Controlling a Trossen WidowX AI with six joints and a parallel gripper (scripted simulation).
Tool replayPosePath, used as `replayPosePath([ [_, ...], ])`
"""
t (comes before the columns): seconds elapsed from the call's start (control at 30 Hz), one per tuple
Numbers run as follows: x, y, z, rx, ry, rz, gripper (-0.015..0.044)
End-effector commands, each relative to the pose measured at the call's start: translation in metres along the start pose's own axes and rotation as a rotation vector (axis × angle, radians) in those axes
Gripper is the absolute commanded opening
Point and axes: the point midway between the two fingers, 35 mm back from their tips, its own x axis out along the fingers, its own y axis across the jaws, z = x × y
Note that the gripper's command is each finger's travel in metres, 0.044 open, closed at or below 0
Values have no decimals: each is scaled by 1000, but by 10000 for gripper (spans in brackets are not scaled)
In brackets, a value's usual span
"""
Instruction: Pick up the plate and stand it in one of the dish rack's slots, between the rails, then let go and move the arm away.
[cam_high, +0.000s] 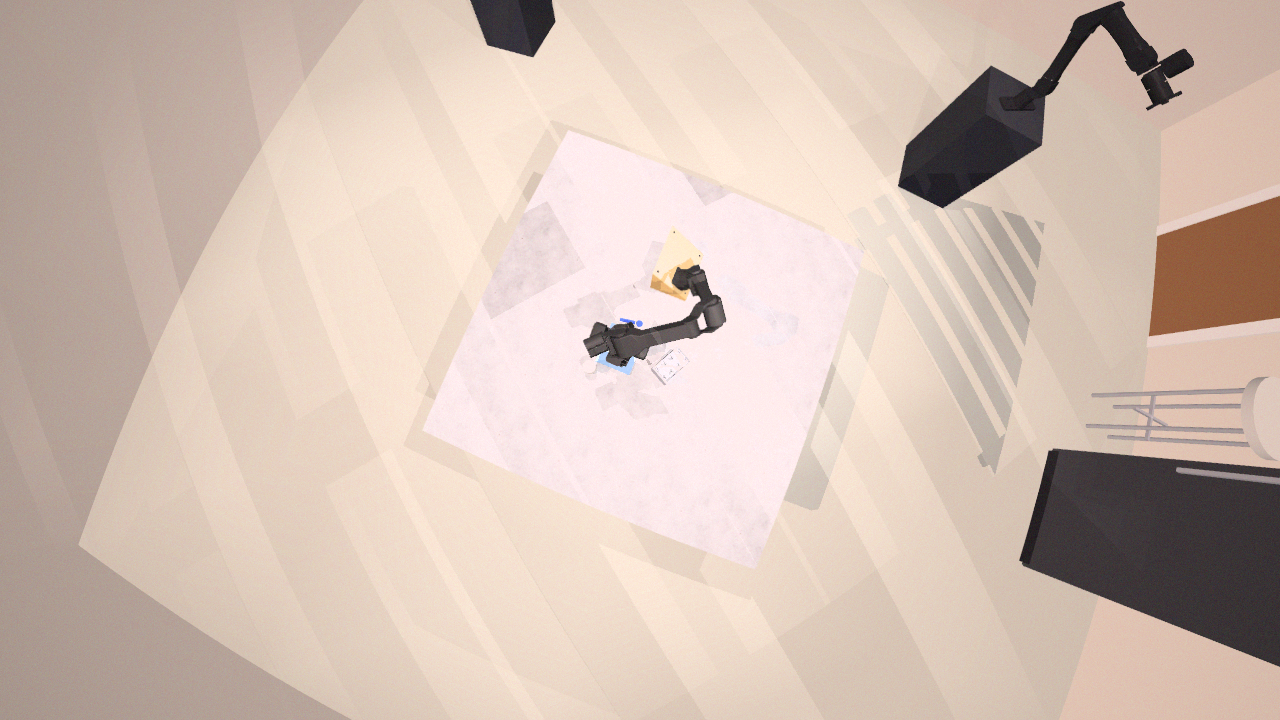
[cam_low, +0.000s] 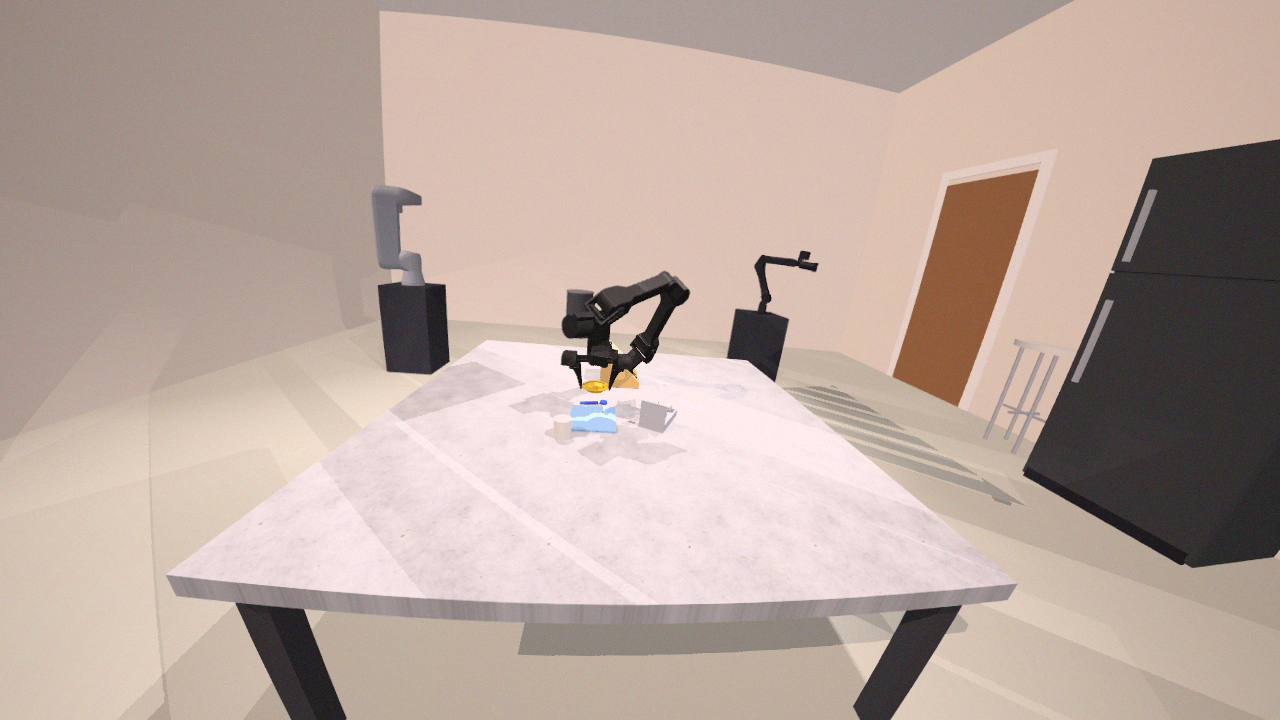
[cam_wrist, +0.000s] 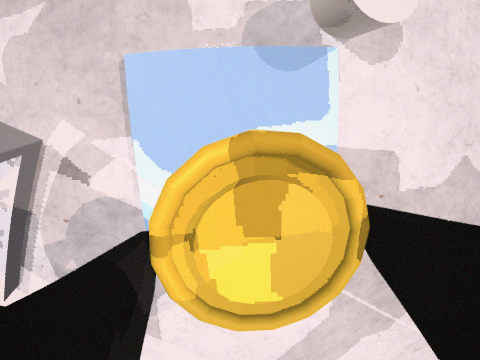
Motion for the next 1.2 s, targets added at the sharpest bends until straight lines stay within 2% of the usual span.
replayPosePath([
  [0.0, -20, 0, 1, -7, 0, -6, 0],
  [0.3, -55, 0, 1, -8, 1, -3, 0],
  [0.47, -60, 3, 1, 15, 1, -3, 0],
  [1.17, -72, 95, -10, 732, -17, 4, 0],
])
